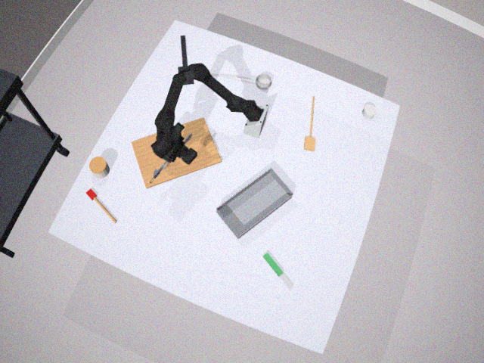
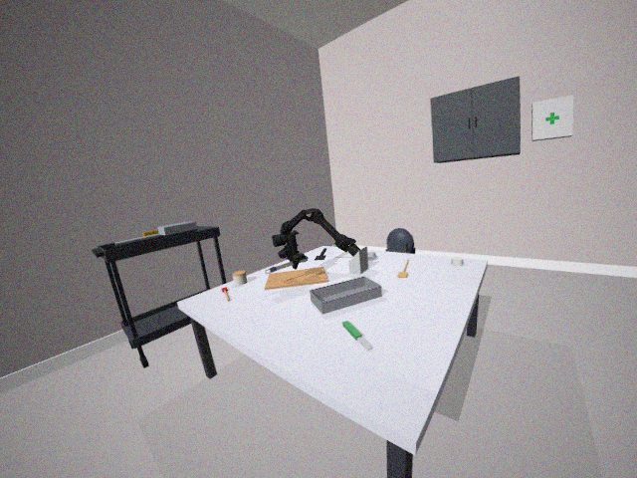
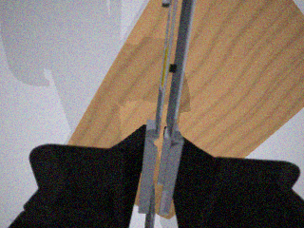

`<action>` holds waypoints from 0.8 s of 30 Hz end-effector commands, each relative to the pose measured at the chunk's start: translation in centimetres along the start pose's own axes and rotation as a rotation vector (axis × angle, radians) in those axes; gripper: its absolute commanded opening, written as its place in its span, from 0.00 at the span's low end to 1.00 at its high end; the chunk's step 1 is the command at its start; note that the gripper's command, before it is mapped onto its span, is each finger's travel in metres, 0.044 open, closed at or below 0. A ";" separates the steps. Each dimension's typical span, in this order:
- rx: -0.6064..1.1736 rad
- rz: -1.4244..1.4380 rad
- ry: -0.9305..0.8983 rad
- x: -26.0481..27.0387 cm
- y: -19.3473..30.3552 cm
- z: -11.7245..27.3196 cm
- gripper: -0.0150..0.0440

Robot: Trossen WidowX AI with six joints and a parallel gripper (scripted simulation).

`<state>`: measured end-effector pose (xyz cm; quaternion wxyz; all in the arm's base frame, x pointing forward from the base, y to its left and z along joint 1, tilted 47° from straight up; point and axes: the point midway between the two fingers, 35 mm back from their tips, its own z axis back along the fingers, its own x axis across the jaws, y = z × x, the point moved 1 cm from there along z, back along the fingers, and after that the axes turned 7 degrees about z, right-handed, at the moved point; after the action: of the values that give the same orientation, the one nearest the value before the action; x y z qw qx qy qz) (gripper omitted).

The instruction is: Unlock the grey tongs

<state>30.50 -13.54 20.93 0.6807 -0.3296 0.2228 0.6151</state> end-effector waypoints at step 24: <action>0.001 -0.002 0.006 0.0 -0.1 -3.3 0.00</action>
<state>30.85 -16.00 18.92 0.6830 -0.3331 0.2252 0.6097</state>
